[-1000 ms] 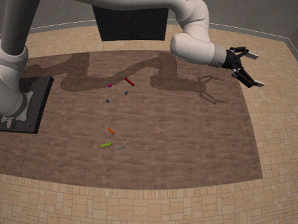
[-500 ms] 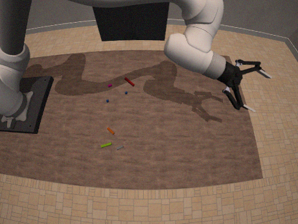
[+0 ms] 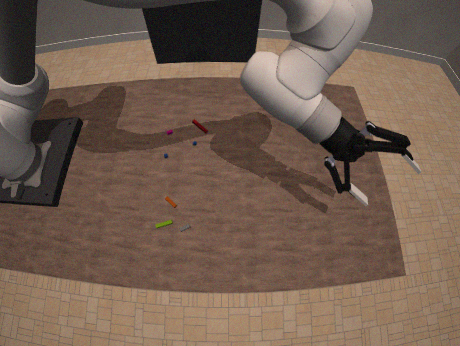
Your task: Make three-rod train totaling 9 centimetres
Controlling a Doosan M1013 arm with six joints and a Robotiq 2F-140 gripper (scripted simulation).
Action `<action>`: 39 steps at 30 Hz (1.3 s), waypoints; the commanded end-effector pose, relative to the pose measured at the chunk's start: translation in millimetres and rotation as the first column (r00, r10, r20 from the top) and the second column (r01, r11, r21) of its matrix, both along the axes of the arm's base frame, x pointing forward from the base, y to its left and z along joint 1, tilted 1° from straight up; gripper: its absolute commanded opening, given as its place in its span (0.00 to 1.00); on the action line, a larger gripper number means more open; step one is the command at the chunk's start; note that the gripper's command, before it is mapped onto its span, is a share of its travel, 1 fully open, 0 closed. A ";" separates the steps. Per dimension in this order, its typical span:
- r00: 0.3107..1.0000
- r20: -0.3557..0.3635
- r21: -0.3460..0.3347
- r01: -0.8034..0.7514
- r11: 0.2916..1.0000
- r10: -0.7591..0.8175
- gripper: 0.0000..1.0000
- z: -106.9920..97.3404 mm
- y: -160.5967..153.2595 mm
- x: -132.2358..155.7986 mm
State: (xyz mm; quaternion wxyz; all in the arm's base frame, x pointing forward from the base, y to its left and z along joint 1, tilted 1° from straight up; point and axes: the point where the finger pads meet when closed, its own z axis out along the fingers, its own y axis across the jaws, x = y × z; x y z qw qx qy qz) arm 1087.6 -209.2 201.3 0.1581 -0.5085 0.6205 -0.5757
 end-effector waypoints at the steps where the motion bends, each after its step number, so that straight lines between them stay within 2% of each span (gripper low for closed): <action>1: 0.997 0.030 0.097 0.074 0.993 -0.077 1.00 -3.0 -18.8 -19.2; 2: 0.997 0.030 0.097 0.074 0.993 -0.077 1.00 -3.0 -18.8 -19.2; 3: 0.987 0.055 0.186 0.141 0.972 -0.153 1.00 -7.4 -35.4 -37.8; 8: 0.958 0.083 0.318 0.235 0.919 -0.274 1.00 -14.8 -58.6 -67.4; 15: 0.878 0.099 0.512 0.358 0.780 -0.468 1.00 -28.4 -90.0 -116.8; 17: 0.847 0.097 0.563 0.386 0.731 -0.522 1.00 -32.6 -97.6 -131.4; 19: 0.847 0.097 0.563 0.386 0.731 -0.522 1.00 -32.6 -97.6 -131.4; 20: 0.797 0.089 0.632 0.419 0.653 -0.598 1.00 -38.9 -107.5 -152.6; 22: 0.772 0.083 0.661 0.431 0.615 -0.630 1.00 -41.8 -111.6 -162.3; 28: 0.638 0.041 0.778 0.462 0.426 -0.769 1.00 -55.8 -126.9 -207.8; 34: 0.483 -0.024 0.863 0.452 0.226 -0.875 1.00 -70.0 -136.2 -252.9; 36: 0.483 -0.024 0.863 0.452 0.226 -0.875 1.00 -70.0 -136.2 -252.9; 37: 0.402 -0.063 0.892 0.433 0.130 -0.913 1.00 -76.8 -138.6 -274.4; 39: 0.365 -0.081 0.903 0.421 0.086 -0.928 1.00 -79.9 -139.3 -284.1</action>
